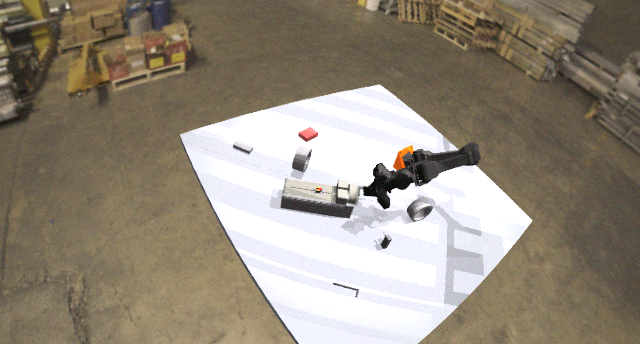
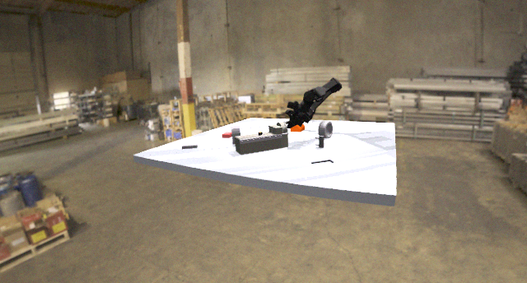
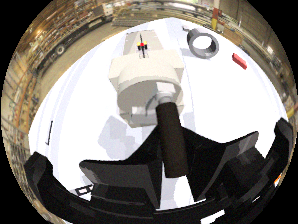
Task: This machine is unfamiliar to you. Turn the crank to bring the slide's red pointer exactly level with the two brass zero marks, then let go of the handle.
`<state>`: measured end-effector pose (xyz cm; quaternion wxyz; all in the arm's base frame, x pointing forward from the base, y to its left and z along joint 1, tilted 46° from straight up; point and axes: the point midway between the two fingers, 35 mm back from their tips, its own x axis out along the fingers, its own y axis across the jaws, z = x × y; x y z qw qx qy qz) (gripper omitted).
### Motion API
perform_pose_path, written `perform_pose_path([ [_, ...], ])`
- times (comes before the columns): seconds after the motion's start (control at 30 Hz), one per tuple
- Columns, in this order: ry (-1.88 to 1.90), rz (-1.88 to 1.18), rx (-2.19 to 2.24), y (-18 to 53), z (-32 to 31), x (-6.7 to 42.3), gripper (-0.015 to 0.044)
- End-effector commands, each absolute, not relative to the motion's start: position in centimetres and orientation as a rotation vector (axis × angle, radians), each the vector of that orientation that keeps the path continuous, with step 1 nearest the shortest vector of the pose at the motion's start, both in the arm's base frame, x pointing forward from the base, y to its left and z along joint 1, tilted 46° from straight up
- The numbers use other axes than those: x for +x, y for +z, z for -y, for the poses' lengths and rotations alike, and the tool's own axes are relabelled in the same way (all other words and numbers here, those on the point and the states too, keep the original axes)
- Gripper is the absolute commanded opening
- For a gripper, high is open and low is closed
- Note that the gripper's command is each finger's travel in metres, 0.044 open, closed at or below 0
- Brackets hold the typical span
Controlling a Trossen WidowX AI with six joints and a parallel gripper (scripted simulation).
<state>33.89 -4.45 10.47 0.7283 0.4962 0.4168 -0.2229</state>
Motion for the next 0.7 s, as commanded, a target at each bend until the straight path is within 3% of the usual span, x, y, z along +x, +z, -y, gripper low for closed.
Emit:
perform_pose_path([
  [0.0, -0.474, -0.900, 1.095, 11.20, 4.33, 34.45, 0.0000],
  [0.67, -0.473, -0.900, 1.095, 11.31, 4.19, 34.69, 0.0000],
])
